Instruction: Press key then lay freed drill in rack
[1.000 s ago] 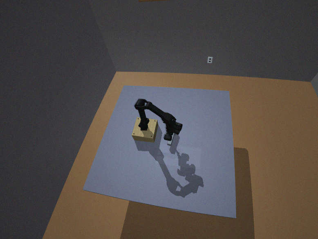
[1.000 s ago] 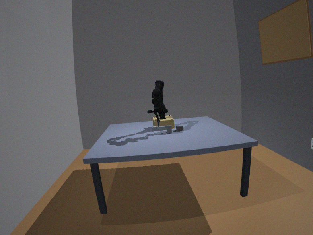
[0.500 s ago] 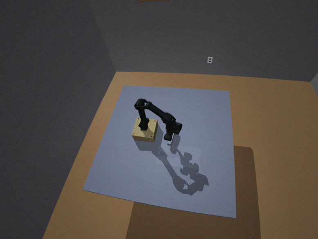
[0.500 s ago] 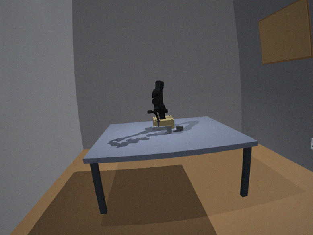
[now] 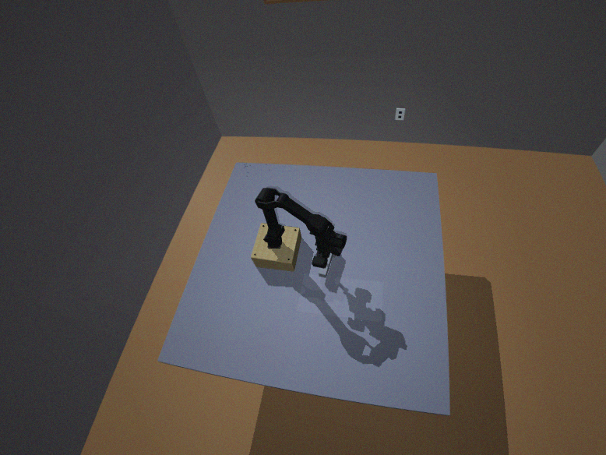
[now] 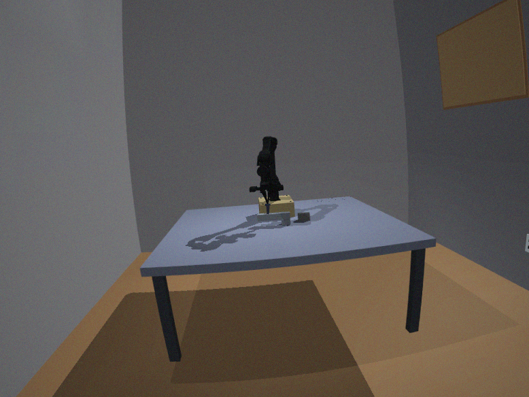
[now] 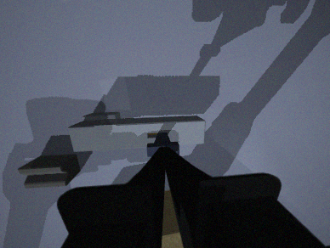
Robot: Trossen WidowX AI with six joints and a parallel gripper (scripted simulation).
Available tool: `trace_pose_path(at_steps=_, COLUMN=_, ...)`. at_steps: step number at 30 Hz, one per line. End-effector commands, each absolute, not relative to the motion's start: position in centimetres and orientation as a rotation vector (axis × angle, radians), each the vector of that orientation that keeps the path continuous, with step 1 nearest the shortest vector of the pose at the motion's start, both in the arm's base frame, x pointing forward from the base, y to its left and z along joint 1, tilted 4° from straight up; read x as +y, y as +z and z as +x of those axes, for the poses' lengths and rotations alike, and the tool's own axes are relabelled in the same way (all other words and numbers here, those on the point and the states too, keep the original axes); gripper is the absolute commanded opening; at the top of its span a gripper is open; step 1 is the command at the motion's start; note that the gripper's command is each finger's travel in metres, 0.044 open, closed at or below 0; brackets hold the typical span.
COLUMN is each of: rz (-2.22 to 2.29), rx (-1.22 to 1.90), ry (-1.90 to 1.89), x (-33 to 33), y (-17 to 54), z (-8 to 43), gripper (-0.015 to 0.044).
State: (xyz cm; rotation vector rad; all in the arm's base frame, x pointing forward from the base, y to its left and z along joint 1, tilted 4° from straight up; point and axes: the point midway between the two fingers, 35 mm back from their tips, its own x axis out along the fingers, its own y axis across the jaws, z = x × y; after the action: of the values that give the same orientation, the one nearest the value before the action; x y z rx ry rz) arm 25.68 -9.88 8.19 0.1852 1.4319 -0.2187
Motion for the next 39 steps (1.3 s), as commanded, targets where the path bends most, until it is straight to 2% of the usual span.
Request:
trace_pose_path(at_steps=1, rz=0.196, rx=1.464, ry=-0.215, x=-9.6, y=6.7, z=25.3, gripper=0.0000)
trace_pose_path(at_steps=26, rz=0.196, rx=1.464, ry=-0.215, x=-9.6, y=5.4, z=25.3, gripper=0.0000)
trace_pose_path(at_steps=35, rz=0.196, rx=1.463, ry=-0.215, x=-9.8, y=12.9, z=25.4, gripper=0.0236)
trace_pose_path(at_steps=39, rz=0.196, rx=1.463, ry=-0.215, x=-9.8, y=13.1, z=25.3, gripper=0.0341)
